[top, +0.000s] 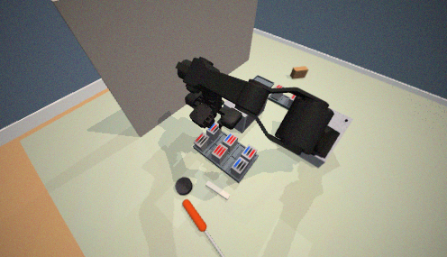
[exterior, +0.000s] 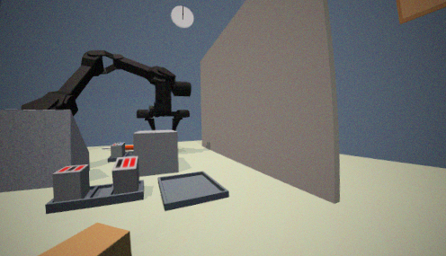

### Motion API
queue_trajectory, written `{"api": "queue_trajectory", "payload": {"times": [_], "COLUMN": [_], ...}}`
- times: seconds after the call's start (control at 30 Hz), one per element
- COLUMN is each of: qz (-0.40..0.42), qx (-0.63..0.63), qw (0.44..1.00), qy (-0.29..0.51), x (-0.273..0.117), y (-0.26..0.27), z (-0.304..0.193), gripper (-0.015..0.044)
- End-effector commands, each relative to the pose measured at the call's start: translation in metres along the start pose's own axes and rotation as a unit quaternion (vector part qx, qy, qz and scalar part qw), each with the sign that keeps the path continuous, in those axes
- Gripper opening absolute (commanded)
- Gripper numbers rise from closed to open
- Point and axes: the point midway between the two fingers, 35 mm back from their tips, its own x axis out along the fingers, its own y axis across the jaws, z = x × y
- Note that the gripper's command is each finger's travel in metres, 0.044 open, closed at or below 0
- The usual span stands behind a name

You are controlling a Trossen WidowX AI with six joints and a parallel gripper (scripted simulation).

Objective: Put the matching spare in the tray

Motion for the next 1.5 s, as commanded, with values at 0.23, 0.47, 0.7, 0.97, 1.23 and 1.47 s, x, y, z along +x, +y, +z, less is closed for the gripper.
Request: {"api": "queue_trajectory", "payload": {"times": [0.23,0.47,0.7,0.97,1.23,1.47], "qz": [0.003,0.003,0.003,0.003,0.003,0.003], "qx": [0.003,0.003,0.003,0.003,0.003,0.000], "qw": [1.000,1.000,1.000,1.000,1.000,1.000], "qy": [-0.001,-0.002,-0.003,-0.004,-0.004,-0.005], "x": [0.019,0.031,0.042,0.054,0.054,0.053], "y": [0.002,0.003,0.004,0.005,0.005,0.005], "z": [0.001,0.001,0.002,0.003,0.003,0.004], "gripper": [0.0300,0.0300,0.0300,0.0300,0.0300,0.0169]}}
